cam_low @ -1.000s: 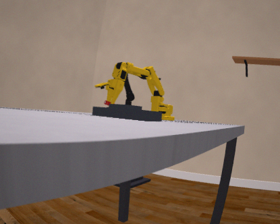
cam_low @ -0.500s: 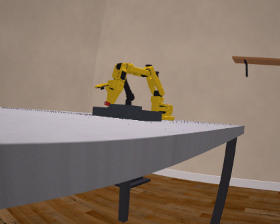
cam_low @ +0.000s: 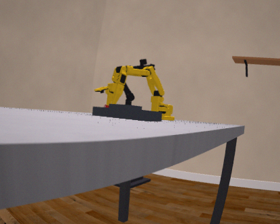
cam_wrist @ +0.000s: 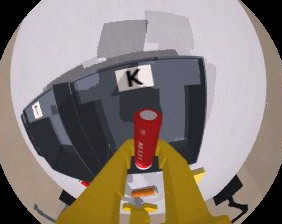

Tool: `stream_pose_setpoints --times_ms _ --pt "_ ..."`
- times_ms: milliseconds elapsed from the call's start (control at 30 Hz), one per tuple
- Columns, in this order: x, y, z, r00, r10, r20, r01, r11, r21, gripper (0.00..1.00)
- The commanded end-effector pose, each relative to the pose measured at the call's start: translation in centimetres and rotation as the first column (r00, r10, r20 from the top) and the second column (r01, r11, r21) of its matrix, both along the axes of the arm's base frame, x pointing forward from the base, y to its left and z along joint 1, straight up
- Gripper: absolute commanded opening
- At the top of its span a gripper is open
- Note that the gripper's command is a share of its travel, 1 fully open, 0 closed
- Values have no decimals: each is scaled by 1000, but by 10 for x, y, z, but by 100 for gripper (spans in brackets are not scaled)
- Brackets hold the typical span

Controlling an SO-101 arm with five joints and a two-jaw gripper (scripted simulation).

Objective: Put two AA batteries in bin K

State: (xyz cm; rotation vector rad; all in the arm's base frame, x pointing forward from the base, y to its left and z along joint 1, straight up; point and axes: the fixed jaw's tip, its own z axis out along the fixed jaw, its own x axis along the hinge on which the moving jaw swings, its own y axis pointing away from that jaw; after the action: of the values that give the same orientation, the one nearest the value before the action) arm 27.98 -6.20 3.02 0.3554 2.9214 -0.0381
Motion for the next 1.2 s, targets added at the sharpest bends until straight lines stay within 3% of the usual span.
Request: stream_pose_setpoints --times_ms 0,233,267,1167 --pt "10 0 21 995 18 101 -16 1000 -27 0" --pt "10 0 21 995 18 101 -16 1000 -27 0" --pt "12 -1 31 989 19 146 -14 999 -39 0" --pt "13 -1 25 989 19 146 -14 999 -39 0"
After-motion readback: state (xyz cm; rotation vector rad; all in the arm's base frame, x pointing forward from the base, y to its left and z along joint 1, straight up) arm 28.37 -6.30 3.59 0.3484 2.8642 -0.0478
